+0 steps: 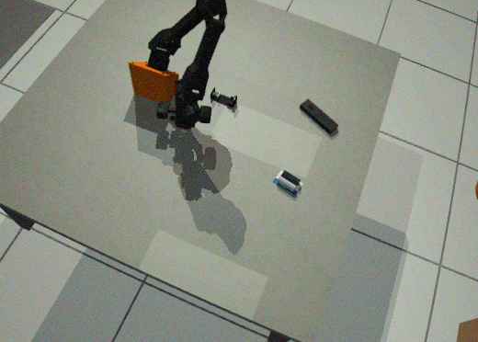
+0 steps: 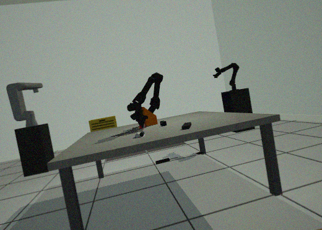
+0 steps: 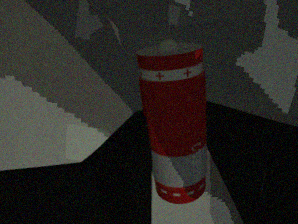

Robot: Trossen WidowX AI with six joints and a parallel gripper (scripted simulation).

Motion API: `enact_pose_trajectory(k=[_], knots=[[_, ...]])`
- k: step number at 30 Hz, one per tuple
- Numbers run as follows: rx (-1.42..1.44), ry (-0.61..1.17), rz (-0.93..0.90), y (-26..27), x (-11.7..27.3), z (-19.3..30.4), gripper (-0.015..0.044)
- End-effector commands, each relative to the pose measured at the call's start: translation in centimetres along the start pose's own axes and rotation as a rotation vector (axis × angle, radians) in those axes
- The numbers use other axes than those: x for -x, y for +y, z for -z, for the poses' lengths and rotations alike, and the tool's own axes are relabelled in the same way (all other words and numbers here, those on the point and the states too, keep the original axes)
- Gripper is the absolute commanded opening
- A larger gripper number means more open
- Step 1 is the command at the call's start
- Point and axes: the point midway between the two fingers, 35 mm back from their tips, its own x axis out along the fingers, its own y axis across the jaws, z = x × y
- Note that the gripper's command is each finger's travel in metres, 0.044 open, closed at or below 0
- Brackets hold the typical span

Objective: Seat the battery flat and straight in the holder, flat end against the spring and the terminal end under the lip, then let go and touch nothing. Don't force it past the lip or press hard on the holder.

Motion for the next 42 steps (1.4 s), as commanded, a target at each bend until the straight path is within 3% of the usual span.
enact_pose_trajectory(k=[1,5,12,34,42], knots=[[0.000,-0.003,-0.002,0.1,1.8,-0.2,0.0083],[0.000,-0.003,-0.002,0.0,4.7,-0.1,0.0083],[0.035,-0.007,-0.001,0.5,5.0,0.1,0.0083],[1.176,-0.029,0.019,13.2,7.6,13.1,0.0083],[1.224,-0.027,0.028,13.5,7.5,14.0,0.0083]])
